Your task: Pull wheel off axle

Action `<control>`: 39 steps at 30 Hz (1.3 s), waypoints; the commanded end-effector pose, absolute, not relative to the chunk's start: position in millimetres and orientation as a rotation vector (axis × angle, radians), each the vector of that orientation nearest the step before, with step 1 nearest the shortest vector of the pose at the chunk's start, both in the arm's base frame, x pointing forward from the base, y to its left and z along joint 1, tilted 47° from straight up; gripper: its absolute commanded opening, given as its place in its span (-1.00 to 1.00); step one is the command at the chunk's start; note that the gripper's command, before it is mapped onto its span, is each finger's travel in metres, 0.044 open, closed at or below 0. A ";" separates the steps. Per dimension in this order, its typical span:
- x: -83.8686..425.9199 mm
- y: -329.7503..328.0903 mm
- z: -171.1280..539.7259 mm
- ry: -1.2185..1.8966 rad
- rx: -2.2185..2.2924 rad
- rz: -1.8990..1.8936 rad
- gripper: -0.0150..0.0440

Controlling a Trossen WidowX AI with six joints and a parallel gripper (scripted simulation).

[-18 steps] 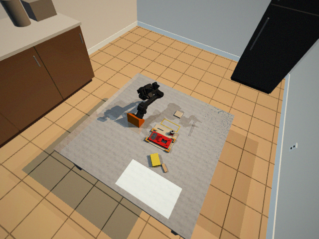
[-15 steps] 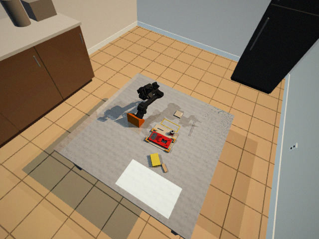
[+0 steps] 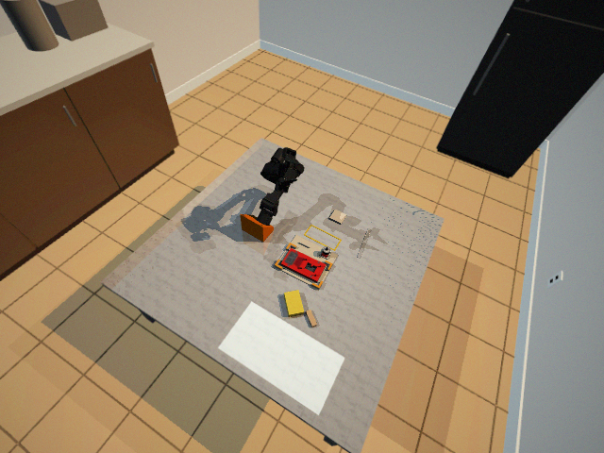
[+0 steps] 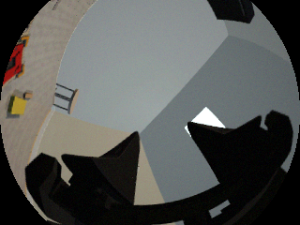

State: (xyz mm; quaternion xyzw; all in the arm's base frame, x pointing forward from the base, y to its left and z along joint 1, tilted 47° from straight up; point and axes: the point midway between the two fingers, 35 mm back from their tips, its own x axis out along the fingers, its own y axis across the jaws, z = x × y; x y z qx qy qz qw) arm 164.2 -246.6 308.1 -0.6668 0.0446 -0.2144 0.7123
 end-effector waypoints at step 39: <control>398.4 -80.2 118.5 1.172 1.255 -0.014 0.53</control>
